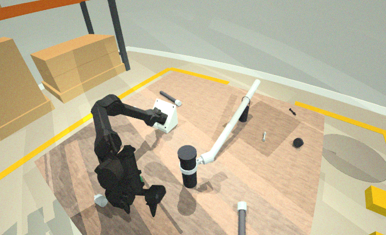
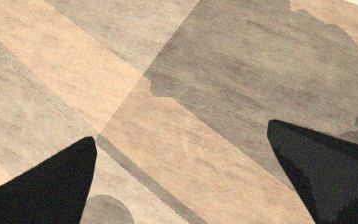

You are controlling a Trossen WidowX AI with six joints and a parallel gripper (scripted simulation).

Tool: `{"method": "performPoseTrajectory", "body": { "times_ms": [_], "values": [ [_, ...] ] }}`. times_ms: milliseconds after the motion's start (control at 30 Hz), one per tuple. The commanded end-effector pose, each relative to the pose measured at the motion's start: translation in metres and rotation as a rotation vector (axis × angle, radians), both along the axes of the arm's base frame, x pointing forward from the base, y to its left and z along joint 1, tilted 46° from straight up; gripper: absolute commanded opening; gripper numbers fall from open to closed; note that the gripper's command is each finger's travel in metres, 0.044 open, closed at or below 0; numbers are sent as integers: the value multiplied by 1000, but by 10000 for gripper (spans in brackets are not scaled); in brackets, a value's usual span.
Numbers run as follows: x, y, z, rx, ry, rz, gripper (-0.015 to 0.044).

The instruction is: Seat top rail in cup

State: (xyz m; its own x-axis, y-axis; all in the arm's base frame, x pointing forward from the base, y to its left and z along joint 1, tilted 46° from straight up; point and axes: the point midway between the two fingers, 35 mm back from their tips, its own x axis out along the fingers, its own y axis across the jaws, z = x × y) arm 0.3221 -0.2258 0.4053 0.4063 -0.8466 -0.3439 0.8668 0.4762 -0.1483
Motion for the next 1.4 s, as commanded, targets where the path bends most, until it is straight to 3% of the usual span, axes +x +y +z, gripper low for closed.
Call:
{"method": "performPoseTrajectory", "body": {
  "times_ms": [0, 300, 467, 733, 933, 1167, 1367],
  "values": [
    [29, 36, -22, 32, 49, 93, 440],
    [97, 162, -77, 104, 165, 426, 440],
    [114, 240, -115, 135, 259, 602, 440],
    [81, 336, -205, 36, 599, 693, 440],
    [28, 400, -262, -174, 849, 767, 440],
    [13, 412, -273, -242, 902, 785, 440],
    [24, 380, -249, -436, 1103, 831, 440]
  ]
}}
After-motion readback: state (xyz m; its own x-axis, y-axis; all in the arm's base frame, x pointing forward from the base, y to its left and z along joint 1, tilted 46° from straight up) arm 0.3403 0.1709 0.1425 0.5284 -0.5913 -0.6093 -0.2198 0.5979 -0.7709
